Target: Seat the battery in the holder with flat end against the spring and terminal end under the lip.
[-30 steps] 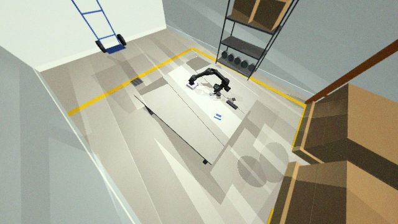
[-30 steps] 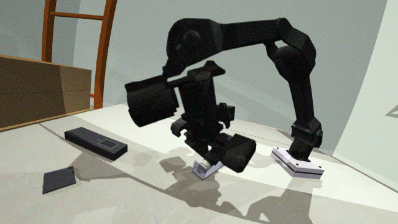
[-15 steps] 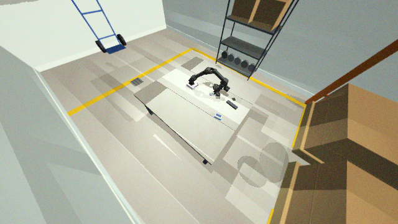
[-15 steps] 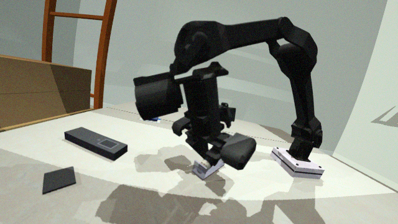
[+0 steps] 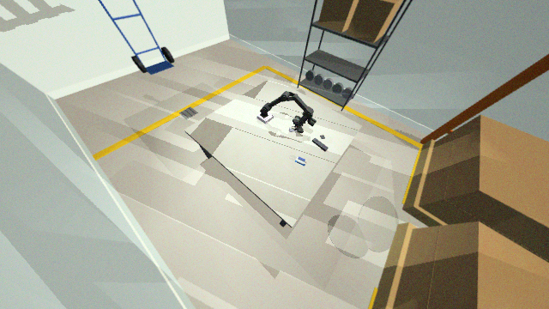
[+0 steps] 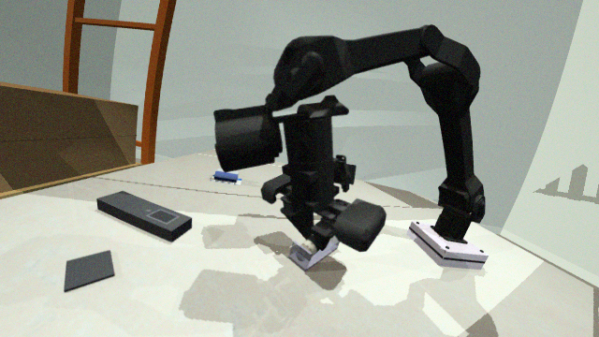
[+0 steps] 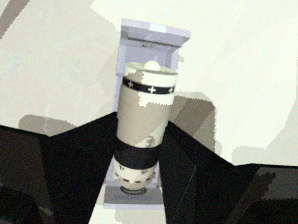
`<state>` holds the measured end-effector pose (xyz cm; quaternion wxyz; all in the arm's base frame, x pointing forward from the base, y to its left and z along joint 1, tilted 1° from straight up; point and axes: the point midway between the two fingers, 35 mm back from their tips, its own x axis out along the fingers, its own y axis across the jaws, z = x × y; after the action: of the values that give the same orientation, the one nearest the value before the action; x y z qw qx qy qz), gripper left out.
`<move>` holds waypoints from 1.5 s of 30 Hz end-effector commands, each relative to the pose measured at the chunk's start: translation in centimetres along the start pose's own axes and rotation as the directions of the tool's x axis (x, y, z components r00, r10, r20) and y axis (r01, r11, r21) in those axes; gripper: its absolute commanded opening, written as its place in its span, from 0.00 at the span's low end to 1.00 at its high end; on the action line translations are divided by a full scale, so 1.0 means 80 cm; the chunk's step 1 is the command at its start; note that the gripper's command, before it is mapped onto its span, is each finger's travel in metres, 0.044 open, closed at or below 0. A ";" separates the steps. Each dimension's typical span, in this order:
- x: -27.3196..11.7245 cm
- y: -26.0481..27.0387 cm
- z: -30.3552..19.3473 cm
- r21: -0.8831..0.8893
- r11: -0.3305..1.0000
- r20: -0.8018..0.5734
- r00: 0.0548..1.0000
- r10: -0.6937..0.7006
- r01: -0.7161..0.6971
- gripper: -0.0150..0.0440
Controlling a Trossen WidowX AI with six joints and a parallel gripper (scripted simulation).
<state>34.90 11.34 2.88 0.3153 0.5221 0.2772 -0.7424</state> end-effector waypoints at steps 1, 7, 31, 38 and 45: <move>0.001 0.000 -0.006 -0.004 1.000 -0.040 0.999 -0.001 0.001 0.40; 0.003 0.000 -0.005 -0.007 1.000 -0.069 0.998 -0.004 0.004 0.40; 0.008 0.001 -0.001 -0.022 1.000 -0.183 0.983 -0.012 0.008 0.40; 0.009 0.001 0.000 -0.027 1.000 -0.216 0.976 -0.014 0.008 0.40; 0.010 0.001 0.002 -0.033 0.999 -0.249 0.968 -0.014 0.006 0.40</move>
<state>34.61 10.69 2.22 0.2852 0.5965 0.3212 -0.6780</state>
